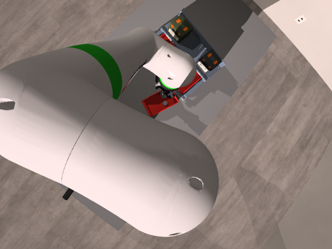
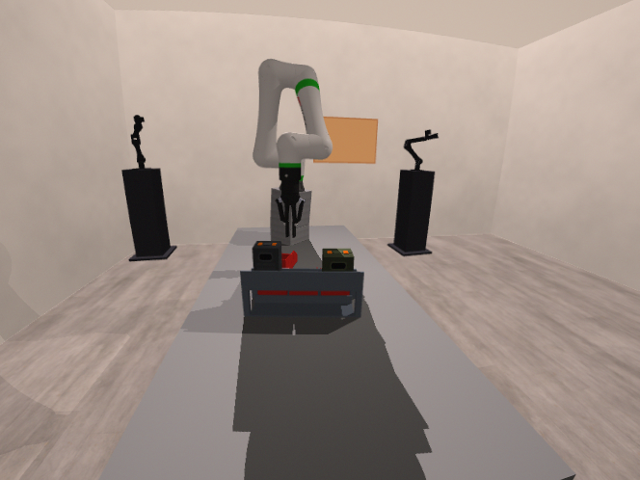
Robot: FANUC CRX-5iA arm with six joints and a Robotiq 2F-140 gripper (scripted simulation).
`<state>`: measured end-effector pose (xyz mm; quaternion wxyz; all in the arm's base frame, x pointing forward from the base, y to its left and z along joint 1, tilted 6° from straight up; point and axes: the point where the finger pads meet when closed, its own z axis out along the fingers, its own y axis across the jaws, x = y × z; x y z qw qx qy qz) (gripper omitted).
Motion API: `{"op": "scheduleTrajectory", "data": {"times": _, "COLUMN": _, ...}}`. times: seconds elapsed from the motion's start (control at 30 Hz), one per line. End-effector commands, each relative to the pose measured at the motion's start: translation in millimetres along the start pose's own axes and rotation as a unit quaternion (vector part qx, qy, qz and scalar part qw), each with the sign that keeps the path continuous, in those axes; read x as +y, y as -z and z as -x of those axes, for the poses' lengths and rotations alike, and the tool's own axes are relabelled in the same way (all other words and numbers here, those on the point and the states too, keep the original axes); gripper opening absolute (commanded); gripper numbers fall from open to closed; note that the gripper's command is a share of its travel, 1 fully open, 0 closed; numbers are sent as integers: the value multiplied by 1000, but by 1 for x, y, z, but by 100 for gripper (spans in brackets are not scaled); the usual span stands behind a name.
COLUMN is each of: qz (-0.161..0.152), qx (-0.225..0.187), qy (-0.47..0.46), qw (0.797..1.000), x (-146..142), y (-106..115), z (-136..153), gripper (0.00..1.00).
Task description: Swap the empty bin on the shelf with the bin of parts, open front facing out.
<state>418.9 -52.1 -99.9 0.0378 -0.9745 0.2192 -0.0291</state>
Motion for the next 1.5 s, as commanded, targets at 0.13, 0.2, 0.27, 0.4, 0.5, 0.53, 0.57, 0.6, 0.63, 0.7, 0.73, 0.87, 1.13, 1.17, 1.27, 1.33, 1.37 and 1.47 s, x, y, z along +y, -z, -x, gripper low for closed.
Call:
{"op": "scheduleTrajectory", "data": {"times": 0.13, "qz": 0, "qx": 1, "qy": 0, "qw": 1000, "x": 0, "y": -4, "z": -1, "gripper": 24}}
{"op": "scheduleTrajectory", "data": {"times": 0.2, "qz": 0, "qx": 1, "qy": 0, "qw": 1000, "x": 0, "y": -7, "z": -1, "gripper": 24}}
{"op": "scheduleTrajectory", "data": {"times": 0.27, "qz": 0, "qx": 1, "qy": 0, "qw": 1000, "x": 0, "y": -10, "z": -1, "gripper": 24}}
{"op": "scheduleTrajectory", "data": {"times": 0.4, "qz": 0, "qx": 1, "qy": 0, "qw": 1000, "x": 0, "y": -13, "z": -1, "gripper": 24}}
{"op": "scheduleTrajectory", "data": {"times": 0.5, "qz": 0, "qx": 1, "qy": 0, "qw": 1000, "x": 0, "y": -19, "z": -1, "gripper": 24}}
{"op": "scheduleTrajectory", "data": {"times": 0.53, "qz": 0, "qx": 1, "qy": 0, "qw": 1000, "x": 0, "y": -21, "z": -1, "gripper": 24}}
{"op": "scheduleTrajectory", "data": {"times": 0.57, "qz": 0, "qx": 1, "qy": 0, "qw": 1000, "x": 0, "y": -23, "z": -1, "gripper": 24}}
{"op": "scheduleTrajectory", "data": {"times": 0.6, "qz": 0, "qx": 1, "qy": 0, "qw": 1000, "x": 0, "y": -25, "z": -1, "gripper": 24}}
{"op": "scheduleTrajectory", "data": {"times": 0.63, "qz": 0, "qx": 1, "qy": 0, "qw": 1000, "x": 0, "y": -27, "z": -1, "gripper": 24}}
{"op": "scheduleTrajectory", "data": {"times": 0.7, "qz": 0, "qx": 1, "qy": 0, "qw": 1000, "x": -1, "y": -32, "z": -1, "gripper": 24}}
{"op": "scheduleTrajectory", "data": {"times": 0.73, "qz": 0, "qx": 1, "qy": 0, "qw": 1000, "x": -1, "y": -34, "z": -1, "gripper": 24}}
{"op": "scheduleTrajectory", "data": {"times": 0.87, "qz": 0, "qx": 1, "qy": 0, "qw": 1000, "x": -1, "y": -42, "z": -1, "gripper": 24}}
{"op": "scheduleTrajectory", "data": {"times": 1.13, "qz": 0, "qx": 1, "qy": 0, "qw": 1000, "x": -1, "y": -53, "z": -1, "gripper": 24}}
{"op": "scheduleTrajectory", "data": {"times": 1.17, "qz": 0, "qx": 1, "qy": 0, "qw": 1000, "x": -1, "y": -55, "z": -1, "gripper": 24}}
{"op": "scheduleTrajectory", "data": {"times": 1.27, "qz": 0, "qx": 1, "qy": 0, "qw": 1000, "x": -1, "y": -59, "z": -1, "gripper": 24}}
{"op": "scheduleTrajectory", "data": {"times": 1.33, "qz": 0, "qx": 1, "qy": 0, "qw": 1000, "x": -1, "y": -62, "z": -1, "gripper": 24}}
{"op": "scheduleTrajectory", "data": {"times": 1.37, "qz": 0, "qx": 1, "qy": 0, "qw": 1000, "x": -1, "y": -63, "z": -1, "gripper": 24}}
{"op": "scheduleTrajectory", "data": {"times": 1.47, "qz": 0, "qx": 1, "qy": 0, "qw": 1000, "x": -1, "y": -65, "z": -1, "gripper": 24}}
